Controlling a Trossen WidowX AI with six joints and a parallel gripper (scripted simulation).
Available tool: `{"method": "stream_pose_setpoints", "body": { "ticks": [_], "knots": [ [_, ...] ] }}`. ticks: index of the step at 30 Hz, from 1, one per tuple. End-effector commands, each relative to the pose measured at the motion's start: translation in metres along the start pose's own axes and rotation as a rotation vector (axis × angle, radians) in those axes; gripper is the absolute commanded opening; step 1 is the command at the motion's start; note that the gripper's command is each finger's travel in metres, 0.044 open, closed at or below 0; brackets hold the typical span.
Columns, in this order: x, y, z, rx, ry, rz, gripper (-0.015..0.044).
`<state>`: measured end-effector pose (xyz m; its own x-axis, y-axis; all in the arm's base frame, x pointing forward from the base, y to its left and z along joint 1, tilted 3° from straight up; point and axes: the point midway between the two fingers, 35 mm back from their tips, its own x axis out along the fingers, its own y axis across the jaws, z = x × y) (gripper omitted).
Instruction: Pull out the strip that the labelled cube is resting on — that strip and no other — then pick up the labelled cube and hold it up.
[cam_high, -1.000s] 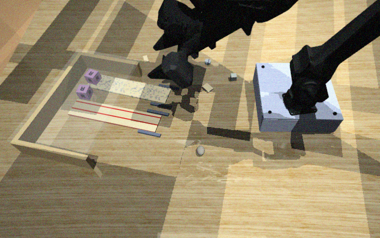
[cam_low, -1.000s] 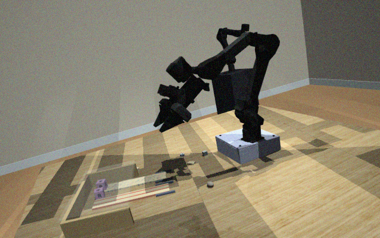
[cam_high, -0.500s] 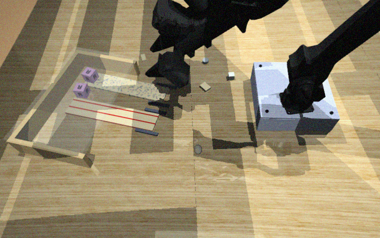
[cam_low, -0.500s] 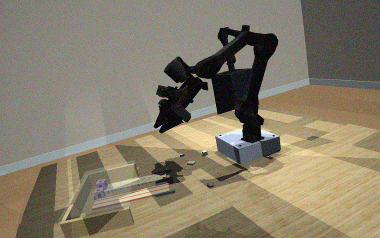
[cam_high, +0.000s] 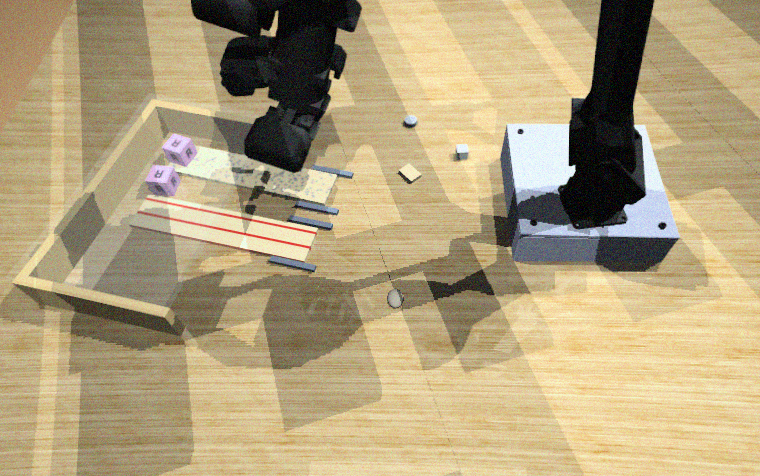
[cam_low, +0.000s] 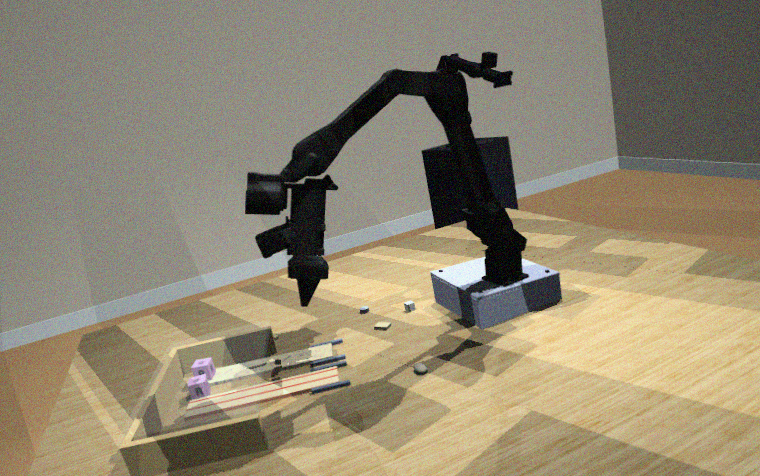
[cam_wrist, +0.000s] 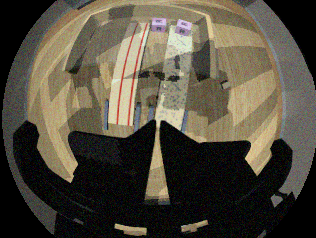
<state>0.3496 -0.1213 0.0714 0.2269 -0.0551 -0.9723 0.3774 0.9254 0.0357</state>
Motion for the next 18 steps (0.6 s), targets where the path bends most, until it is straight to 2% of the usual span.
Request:
{"method": "stream_pose_setpoints", "body": {
  "ticks": [1, 4, 18],
  "knots": [
    [0.024, -0.017, -0.002, 0.046, 0.191, -0.025, 0.0],
    [0.032, -0.023, -0.003, 0.059, 0.261, -0.03, 0.0],
    [0.047, -0.024, -0.005, 0.059, 0.261, -0.03, 0.0]
  ]
}}
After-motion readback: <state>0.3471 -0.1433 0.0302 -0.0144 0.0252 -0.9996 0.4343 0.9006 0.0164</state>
